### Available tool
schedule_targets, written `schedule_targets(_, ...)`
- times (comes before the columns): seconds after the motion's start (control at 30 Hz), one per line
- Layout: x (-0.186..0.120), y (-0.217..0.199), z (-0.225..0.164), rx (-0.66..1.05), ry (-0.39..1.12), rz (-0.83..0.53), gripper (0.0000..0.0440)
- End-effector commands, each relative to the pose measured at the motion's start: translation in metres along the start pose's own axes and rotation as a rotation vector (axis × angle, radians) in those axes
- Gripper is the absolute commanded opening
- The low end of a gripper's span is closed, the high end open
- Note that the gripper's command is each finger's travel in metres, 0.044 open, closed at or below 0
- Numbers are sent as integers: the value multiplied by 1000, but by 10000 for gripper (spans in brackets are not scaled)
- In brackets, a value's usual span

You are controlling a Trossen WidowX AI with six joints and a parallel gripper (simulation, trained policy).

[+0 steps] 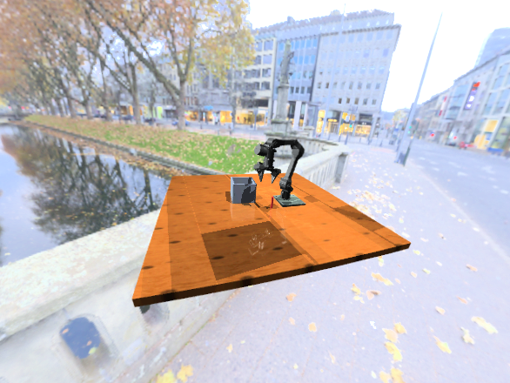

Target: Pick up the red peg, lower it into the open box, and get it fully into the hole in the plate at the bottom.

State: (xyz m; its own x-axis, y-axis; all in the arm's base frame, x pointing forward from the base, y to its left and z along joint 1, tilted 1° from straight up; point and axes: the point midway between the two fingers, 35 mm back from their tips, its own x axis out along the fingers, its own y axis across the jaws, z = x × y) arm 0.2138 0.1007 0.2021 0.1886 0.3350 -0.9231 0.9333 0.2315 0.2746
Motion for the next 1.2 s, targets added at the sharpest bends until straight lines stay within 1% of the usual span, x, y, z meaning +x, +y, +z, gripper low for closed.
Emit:
schedule_targets(0.0, 13, -17, -6, 19, 10, -97, 440)
schedule_targets(0.23, 28, -39, -11, 29, -6, -209, 440)
schedule_targets(0.5, 43, -59, -12, 28, -28, -292, 440)
schedule_targets(0.83, 69, -77, -5, 39, -36, -351, 440)
schedule_targets(1.17, 96, -89, 5, 59, -44, -378, 440)
